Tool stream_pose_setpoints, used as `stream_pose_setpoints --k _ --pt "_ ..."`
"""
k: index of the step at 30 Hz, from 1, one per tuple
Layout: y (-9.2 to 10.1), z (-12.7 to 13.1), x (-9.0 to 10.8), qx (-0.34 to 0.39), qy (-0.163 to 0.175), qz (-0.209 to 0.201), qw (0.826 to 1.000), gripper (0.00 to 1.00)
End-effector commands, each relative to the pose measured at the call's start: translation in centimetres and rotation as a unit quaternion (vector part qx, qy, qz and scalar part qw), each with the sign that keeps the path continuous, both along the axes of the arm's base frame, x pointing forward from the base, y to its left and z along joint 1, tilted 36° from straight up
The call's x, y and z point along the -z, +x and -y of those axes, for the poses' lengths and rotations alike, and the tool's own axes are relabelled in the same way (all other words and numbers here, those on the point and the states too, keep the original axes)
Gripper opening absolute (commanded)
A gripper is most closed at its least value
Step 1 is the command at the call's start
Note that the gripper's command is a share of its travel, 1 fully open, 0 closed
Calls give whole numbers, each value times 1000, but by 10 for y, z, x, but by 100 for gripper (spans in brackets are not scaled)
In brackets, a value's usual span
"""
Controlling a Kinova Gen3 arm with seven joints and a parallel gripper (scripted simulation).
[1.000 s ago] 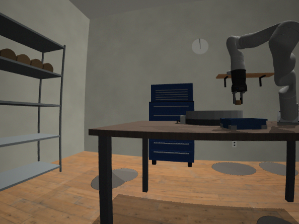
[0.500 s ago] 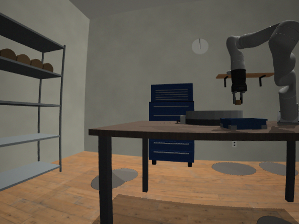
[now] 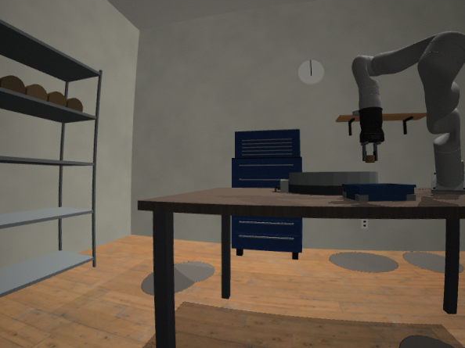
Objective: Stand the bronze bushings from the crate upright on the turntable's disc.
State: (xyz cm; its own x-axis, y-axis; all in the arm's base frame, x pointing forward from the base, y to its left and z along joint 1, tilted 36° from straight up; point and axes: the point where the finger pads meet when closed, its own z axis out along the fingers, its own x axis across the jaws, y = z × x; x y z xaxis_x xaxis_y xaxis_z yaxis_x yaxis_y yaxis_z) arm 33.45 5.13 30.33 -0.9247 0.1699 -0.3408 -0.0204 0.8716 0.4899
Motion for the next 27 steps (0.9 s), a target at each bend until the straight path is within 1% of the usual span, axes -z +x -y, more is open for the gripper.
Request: stream_pose_setpoints --k 1,27 --pt "-2 -1 -2 2 4 -4 1000 0" --pt "-2 4 1 2 4 -3 1000 0"
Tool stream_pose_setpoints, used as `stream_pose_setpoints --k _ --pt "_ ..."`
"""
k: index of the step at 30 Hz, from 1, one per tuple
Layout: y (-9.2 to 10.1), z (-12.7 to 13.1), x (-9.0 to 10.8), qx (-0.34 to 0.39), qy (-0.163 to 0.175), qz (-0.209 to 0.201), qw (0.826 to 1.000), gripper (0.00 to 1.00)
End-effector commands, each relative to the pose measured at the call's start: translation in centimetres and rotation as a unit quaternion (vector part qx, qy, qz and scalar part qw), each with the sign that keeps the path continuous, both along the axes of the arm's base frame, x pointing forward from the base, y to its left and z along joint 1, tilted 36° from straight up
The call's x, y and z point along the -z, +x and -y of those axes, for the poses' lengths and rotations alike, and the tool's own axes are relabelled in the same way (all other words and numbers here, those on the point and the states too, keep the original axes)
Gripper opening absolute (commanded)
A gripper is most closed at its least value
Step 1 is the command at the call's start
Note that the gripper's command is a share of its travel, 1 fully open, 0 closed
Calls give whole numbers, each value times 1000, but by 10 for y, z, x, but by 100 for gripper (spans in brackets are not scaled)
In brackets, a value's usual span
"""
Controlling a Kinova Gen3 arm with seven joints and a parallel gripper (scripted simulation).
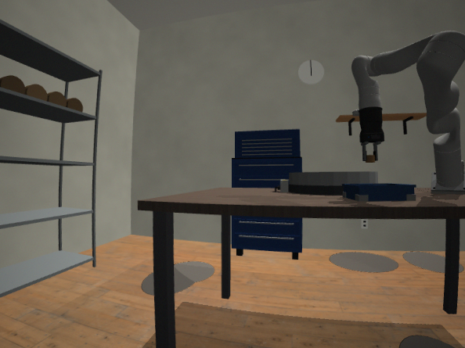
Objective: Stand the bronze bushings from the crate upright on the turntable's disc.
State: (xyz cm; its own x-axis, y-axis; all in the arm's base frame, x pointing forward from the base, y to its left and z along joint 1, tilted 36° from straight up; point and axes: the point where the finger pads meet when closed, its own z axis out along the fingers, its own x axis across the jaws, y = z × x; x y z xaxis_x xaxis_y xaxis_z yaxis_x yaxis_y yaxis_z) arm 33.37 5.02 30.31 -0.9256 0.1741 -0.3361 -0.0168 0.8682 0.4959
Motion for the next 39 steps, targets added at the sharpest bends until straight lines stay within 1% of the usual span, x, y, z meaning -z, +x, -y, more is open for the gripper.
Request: stream_pose_setpoints --k 1,8,22,37,39 --pt "-2 4 1 1 0 -2 1000 0" --pt "-2 8 5 1 0 -2 1000 0" --pt "-2 25 14 1 1 -2 1000 0" --pt "-2 56 32 1 1 -1 1000 0" --pt "-2 56 32 1 1 -1 1000 0"
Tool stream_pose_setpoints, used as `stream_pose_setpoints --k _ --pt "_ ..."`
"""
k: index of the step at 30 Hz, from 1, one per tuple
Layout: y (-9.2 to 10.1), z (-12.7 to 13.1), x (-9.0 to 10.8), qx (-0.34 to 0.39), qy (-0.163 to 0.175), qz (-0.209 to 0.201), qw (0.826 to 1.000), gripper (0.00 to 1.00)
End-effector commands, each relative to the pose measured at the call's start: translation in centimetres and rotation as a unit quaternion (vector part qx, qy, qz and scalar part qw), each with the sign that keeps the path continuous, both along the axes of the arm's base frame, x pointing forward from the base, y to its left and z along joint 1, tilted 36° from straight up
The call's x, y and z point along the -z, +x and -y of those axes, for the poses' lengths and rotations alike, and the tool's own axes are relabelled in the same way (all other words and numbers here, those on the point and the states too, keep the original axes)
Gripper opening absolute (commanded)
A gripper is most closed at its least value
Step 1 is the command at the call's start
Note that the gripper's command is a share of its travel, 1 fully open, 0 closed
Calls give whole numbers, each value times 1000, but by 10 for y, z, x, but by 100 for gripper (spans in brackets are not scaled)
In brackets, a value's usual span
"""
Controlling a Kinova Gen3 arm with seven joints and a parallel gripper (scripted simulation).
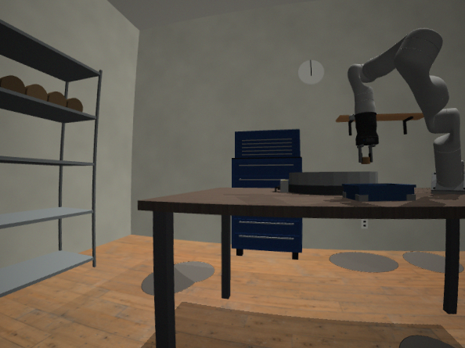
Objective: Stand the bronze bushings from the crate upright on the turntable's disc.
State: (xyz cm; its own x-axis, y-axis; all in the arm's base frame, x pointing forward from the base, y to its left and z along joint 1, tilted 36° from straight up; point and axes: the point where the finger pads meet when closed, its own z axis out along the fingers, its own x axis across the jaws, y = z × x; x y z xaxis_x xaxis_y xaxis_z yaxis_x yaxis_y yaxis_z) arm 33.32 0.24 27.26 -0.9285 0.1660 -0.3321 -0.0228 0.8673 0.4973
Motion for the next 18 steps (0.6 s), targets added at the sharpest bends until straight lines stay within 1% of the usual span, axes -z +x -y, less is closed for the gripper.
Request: stream_pose_setpoints --k 1,15,18 --pt "-1 11 2 6 0 1 1000 0" --pt "-1 46 22 6 -1 2 1000 0" --pt "-1 49 24 6 -1 2 1000 0"
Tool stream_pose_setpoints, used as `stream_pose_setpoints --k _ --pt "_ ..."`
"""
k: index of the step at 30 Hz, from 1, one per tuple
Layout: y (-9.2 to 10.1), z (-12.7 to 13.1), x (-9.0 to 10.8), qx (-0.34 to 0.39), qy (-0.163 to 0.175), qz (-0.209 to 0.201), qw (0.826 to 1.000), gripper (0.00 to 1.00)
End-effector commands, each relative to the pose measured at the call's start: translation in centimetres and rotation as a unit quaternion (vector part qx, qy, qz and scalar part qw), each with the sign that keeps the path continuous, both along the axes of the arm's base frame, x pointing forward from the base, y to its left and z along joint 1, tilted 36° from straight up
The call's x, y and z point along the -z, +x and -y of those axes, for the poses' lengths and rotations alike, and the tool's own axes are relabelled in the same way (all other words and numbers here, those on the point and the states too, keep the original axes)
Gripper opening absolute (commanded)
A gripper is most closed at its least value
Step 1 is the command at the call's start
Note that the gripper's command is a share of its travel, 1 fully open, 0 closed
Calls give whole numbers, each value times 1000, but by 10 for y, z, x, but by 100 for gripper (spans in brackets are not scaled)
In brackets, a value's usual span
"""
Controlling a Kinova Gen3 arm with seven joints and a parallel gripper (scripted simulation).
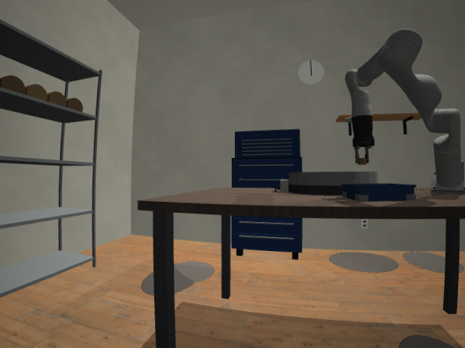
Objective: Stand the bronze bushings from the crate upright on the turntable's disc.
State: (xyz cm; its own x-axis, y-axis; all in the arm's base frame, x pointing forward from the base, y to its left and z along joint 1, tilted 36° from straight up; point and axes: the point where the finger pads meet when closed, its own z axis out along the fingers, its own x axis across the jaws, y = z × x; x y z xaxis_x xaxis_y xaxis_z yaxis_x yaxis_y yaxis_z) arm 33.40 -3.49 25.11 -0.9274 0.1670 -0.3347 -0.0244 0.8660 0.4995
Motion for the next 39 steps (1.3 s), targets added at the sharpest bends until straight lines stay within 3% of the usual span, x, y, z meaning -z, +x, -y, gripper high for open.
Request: stream_pose_setpoints --k 1,16,39 --pt "-2 14 4 6 -2 1 1000 0" --pt "-2 53 26 6 -3 2 1000 0" --pt "-3 139 75 7 -4 3 1000 0"
